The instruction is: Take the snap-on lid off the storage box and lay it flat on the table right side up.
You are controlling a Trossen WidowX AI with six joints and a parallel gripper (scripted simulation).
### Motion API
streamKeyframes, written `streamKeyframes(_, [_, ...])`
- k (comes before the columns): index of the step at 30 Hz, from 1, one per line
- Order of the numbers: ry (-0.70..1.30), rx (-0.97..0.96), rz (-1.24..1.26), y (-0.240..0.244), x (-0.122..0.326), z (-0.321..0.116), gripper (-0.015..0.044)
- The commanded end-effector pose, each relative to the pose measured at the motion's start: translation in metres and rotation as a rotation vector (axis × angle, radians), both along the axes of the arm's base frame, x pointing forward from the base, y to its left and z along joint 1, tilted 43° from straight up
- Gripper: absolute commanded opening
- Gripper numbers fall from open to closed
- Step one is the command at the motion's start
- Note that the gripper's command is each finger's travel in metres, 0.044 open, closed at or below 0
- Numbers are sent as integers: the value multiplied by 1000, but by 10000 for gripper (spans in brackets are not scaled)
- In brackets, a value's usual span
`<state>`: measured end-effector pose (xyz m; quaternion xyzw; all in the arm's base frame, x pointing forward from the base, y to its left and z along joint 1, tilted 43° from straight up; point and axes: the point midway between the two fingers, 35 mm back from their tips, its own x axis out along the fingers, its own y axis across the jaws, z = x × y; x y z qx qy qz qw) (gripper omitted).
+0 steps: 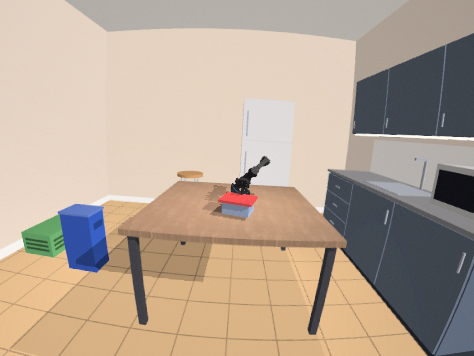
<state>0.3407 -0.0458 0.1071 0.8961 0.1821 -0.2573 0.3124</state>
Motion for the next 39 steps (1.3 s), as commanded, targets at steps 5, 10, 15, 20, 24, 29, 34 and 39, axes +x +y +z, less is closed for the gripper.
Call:
streamKeyframes(5, [-5,-3,-6,-3,-1,3,0])
streamKeyframes(10, [-5,-3,-6,-4,-1,4,0])
streamKeyframes(15, [-5,-4,-6,-5,-1,4,0])
streamKeyframes(20, [-5,-4,-6,-6,-2,5,0])
streamKeyframes(24, [-4,-2,-6,-5,-1,4,0])
streamKeyframes(29, [-4,-2,-6,-5,-1,4,0])
streamKeyframes(34, [-4,-2,-6,-5,0,4,0])
streamKeyframes(39, [-4,-2,-6,-5,0,4,0])
